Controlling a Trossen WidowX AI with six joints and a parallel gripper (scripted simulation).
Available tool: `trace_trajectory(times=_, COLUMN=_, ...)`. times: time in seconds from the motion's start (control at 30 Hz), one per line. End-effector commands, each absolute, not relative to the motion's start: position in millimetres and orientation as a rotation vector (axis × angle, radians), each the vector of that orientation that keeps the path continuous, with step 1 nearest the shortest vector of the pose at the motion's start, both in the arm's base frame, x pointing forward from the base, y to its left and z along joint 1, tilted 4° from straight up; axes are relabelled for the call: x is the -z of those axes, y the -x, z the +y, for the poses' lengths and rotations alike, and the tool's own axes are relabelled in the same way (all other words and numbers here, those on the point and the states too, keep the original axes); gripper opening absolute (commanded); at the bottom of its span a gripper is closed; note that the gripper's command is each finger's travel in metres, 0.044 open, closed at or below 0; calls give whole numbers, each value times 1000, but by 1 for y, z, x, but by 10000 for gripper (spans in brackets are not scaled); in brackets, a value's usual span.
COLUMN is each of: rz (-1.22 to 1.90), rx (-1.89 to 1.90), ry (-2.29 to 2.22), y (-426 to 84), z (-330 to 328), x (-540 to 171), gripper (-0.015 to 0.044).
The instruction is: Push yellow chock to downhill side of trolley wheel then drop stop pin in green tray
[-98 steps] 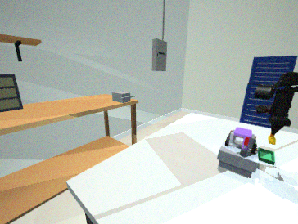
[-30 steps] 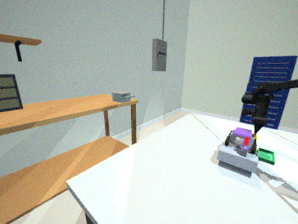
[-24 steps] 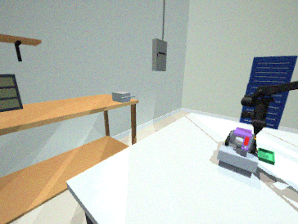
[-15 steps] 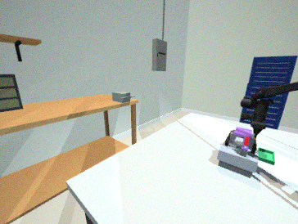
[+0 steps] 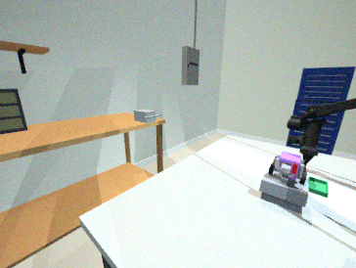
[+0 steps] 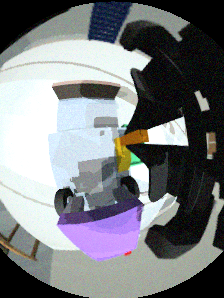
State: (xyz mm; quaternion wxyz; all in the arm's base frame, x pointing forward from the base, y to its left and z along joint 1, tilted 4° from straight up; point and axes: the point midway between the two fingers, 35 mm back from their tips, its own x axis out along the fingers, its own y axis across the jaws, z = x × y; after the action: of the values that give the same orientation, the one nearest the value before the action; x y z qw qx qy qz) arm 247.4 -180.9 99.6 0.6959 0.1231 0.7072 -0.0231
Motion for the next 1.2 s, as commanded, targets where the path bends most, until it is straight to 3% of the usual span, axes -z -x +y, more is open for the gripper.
trace_trajectory(times=0.0, rz=1572, rx=53, ry=-277, y=-249, z=-176, x=-101, gripper=0)
trace_trajectory(times=0.93, rz=1577, rx=56, ry=-273, y=-250, z=-163, x=-102, gripper=0)
trace_trajectory(times=1.17, rz=1577, rx=56, ry=-273, y=-250, z=-163, x=-102, gripper=184)
